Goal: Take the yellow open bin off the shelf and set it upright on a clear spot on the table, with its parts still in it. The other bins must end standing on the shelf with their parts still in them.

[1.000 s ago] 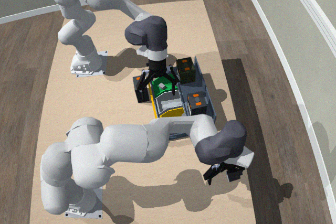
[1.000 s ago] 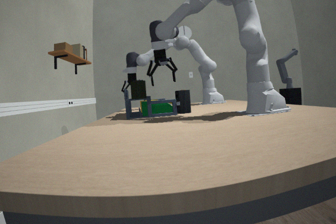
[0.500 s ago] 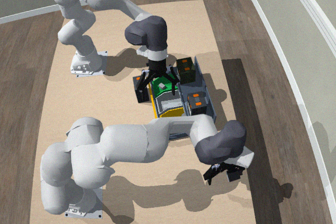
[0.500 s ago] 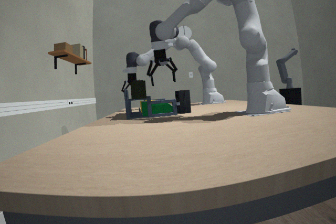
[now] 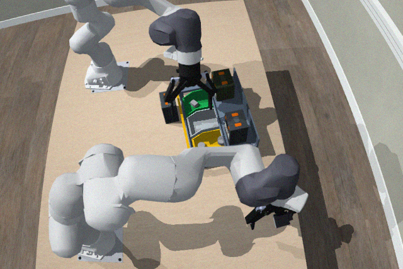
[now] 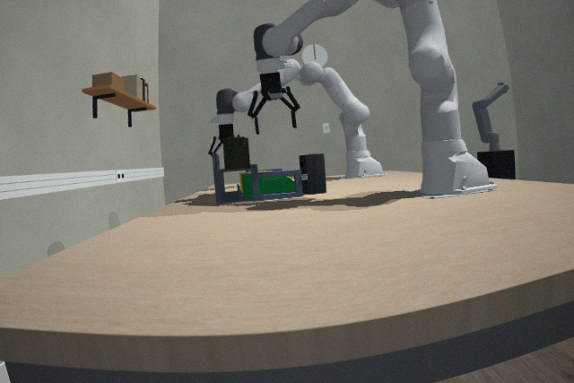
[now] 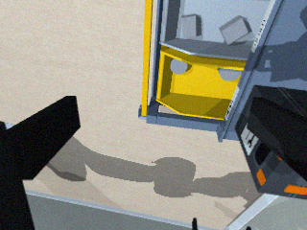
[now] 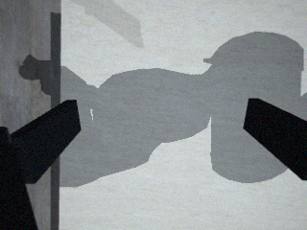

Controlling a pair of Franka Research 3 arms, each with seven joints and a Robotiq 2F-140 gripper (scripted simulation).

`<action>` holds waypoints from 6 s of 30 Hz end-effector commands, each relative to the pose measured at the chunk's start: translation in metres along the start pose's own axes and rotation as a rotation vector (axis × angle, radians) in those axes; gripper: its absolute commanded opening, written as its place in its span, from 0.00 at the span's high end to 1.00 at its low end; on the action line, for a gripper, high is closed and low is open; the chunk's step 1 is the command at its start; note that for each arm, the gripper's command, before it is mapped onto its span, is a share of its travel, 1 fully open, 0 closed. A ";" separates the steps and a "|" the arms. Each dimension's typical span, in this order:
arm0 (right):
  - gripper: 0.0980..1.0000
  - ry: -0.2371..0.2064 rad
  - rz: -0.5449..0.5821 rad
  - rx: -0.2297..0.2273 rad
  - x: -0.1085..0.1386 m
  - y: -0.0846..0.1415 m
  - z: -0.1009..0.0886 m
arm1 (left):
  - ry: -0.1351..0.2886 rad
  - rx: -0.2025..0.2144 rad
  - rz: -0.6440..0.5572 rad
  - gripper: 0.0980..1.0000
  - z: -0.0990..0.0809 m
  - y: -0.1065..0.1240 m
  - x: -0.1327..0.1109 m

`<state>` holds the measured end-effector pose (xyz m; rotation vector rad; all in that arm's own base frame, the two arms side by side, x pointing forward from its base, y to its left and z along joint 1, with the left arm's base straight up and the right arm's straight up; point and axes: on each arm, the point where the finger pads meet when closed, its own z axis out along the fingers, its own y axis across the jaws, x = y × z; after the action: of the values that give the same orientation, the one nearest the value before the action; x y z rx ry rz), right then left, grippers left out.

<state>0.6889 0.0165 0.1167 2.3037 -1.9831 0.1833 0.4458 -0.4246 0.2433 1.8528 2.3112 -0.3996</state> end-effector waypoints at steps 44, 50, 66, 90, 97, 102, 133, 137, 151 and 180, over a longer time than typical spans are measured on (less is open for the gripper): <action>0.00 -0.061 0.353 -0.076 0.366 0.194 -0.065 | 0.018 0.001 -0.100 0.00 -0.109 -0.021 -0.018; 0.00 -0.067 0.382 -0.080 0.388 0.219 -0.072 | 0.013 -0.011 -0.187 0.00 -0.109 -0.021 -0.017; 0.00 -0.081 0.457 -0.086 0.438 0.287 -0.089 | -0.005 -0.061 -0.523 0.00 -0.110 -0.024 -0.014; 0.00 -0.102 0.571 -0.091 0.495 0.400 -0.118 | -0.039 -0.146 -1.111 0.00 -0.112 -0.031 -0.005; 0.00 -0.107 0.603 -0.092 0.506 0.434 -0.127 | -0.048 -0.169 -1.275 0.00 -0.113 -0.034 -0.001; 0.00 -0.111 0.628 -0.092 0.513 0.460 -0.134 | -0.055 -0.186 -1.393 0.00 -0.113 -0.036 0.001; 0.00 -0.131 0.774 -0.086 0.529 0.617 -0.180 | -0.105 -0.286 -2.119 0.00 -0.115 -0.045 0.013; 0.00 -0.133 0.794 -0.085 0.527 0.638 -0.187 | -0.111 -0.298 -2.216 0.00 -0.115 -0.046 0.014; 0.00 -0.138 0.857 -0.079 0.517 0.703 -0.209 | -0.127 -0.340 -2.553 0.00 -0.116 -0.048 0.016; 0.00 -0.138 0.915 -0.073 0.506 0.748 -0.225 | -0.156 -0.444 -3.029 0.00 -0.096 -0.046 0.022</action>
<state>0.0169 -0.5552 0.4128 1.2289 -2.8922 0.0053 0.4013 -0.3865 0.3451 -2.2624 2.1907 -0.0248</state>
